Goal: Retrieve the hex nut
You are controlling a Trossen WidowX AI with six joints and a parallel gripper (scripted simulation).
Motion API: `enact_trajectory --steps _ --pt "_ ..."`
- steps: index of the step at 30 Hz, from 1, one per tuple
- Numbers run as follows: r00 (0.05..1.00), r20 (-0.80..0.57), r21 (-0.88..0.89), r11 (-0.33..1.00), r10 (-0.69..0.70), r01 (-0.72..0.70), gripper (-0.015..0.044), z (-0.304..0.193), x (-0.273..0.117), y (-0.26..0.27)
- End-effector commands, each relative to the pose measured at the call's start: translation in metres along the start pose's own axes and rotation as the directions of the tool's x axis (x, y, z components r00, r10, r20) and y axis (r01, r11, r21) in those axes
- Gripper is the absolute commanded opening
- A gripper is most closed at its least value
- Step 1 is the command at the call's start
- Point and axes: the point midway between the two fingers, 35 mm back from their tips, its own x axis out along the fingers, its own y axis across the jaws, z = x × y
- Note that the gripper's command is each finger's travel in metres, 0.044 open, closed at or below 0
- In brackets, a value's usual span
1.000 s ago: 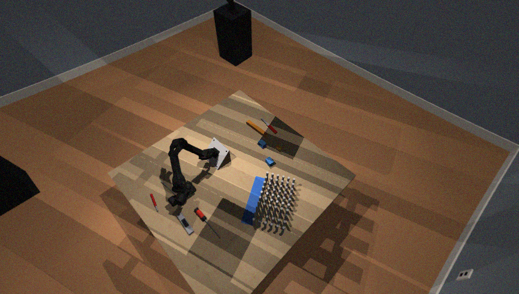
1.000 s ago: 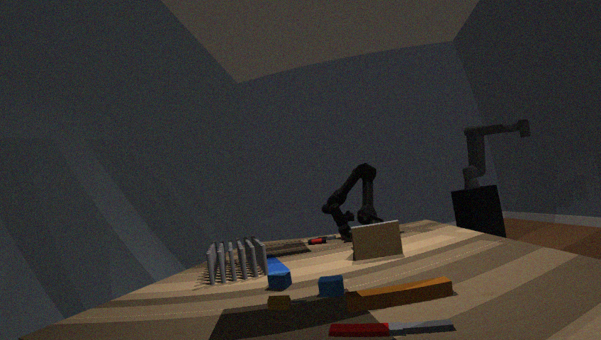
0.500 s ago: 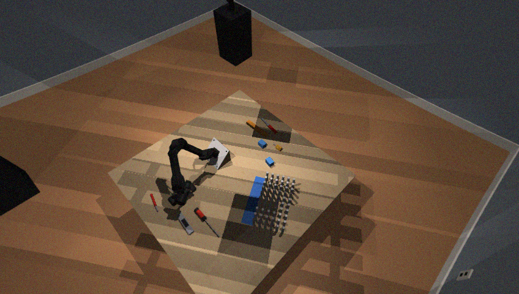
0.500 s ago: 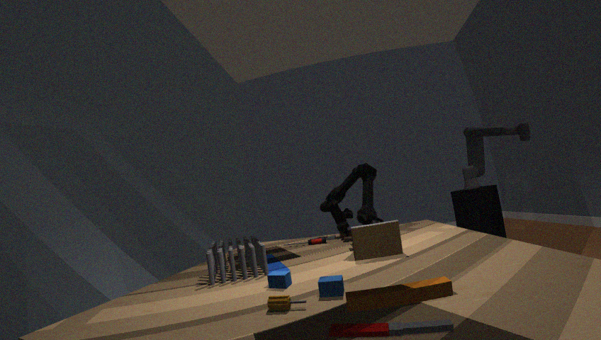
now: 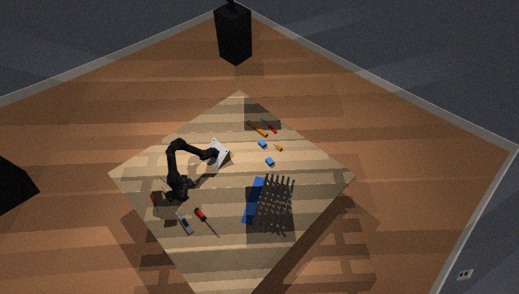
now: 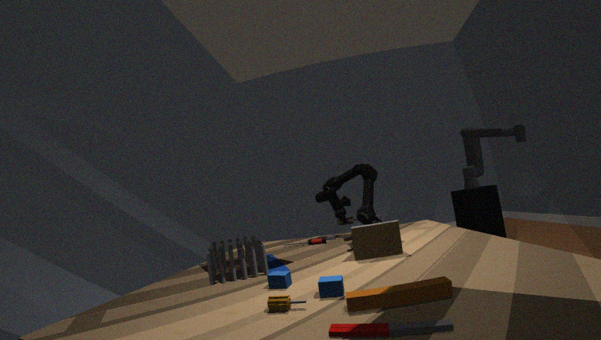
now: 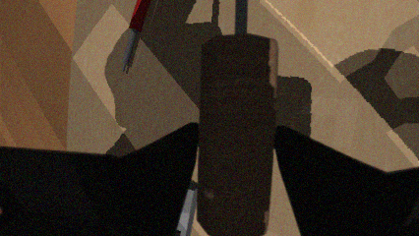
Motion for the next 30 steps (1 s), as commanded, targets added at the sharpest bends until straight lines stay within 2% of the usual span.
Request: enact_trajectory --steps 1,9,19,30 --pt "1.000 0.004 0.003 1.000 0.016 -0.016 0.0000 0.011 -0.018 0.007" --pt "1.000 -0.002 -0.016 1.000 0.020 -0.020 0.0000 0.015 -0.027 0.009" --pt "0.995 -0.093 -0.323 0.946 -0.027 -0.005 0.0000 -0.011 -0.036 -0.007" --pt "0.979 -0.184 -0.628 0.777 -0.085 -0.050 0.0000 -0.037 -0.049 -0.028"
